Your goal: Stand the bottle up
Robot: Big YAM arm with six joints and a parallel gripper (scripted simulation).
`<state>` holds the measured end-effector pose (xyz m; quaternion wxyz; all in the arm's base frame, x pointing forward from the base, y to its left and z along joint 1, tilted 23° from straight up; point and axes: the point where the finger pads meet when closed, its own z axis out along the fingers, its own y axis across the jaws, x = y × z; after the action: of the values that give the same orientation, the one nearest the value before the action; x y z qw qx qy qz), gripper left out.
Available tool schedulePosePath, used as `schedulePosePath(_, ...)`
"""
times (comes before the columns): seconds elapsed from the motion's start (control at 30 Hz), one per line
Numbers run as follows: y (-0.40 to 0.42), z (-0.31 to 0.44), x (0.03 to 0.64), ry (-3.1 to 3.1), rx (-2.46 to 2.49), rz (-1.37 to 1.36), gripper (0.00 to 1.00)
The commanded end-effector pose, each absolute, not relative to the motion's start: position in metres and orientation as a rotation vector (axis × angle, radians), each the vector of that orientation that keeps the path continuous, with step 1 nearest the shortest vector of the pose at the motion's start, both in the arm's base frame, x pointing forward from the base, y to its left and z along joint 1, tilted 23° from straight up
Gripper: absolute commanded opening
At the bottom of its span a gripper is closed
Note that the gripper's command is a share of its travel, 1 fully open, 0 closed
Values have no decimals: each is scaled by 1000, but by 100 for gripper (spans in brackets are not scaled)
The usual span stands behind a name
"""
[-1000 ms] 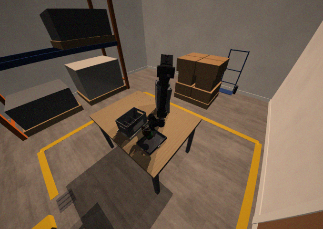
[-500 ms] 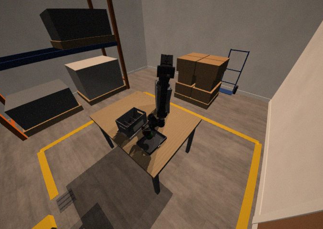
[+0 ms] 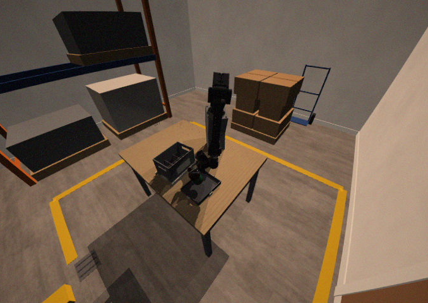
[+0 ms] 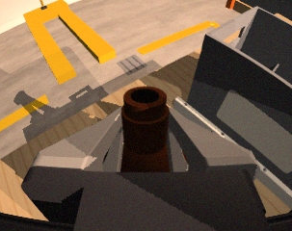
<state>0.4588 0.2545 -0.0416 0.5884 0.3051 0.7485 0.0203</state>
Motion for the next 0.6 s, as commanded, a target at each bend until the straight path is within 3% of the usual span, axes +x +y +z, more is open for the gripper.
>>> schedulePosePath(0.0, 262, -44, 456, 1736, 700, 57, 0)
schedulePosePath(0.57, 266, -55, 459, 1731, 710, 67, 0)
